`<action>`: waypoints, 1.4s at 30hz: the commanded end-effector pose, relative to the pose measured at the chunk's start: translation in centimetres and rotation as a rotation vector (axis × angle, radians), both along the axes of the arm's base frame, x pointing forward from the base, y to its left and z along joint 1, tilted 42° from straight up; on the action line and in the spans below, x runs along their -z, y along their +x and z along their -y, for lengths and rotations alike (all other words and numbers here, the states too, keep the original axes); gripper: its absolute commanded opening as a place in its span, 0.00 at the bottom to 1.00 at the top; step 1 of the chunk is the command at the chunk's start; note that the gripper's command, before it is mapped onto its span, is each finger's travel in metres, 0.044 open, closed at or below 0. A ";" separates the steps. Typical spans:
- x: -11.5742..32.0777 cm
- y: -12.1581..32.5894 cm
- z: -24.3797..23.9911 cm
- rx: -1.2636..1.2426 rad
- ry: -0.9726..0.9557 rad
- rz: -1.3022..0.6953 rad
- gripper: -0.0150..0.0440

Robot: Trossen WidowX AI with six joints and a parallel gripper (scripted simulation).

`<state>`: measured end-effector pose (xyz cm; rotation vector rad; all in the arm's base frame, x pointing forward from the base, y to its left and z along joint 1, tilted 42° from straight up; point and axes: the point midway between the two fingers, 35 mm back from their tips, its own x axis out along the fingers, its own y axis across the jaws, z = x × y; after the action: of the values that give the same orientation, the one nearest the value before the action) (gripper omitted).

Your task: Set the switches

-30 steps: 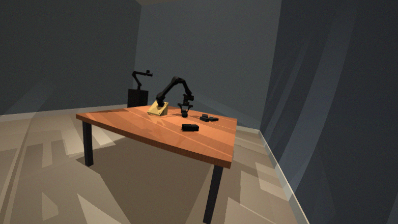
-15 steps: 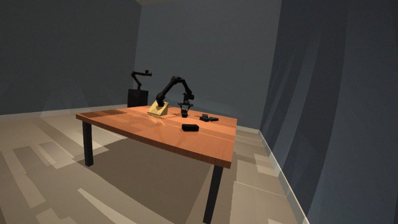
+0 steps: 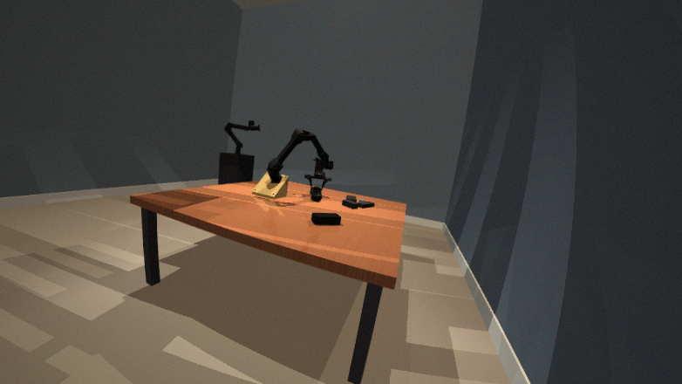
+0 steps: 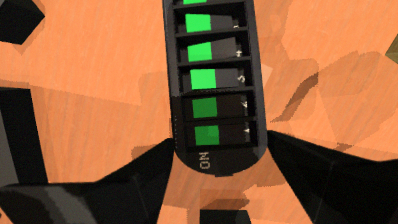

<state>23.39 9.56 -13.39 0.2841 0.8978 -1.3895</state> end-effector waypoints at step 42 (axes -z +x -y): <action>-3.8 1.4 0.1 0.024 0.083 -0.019 0.82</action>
<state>24.59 9.45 -10.10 0.3430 0.9666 -1.3874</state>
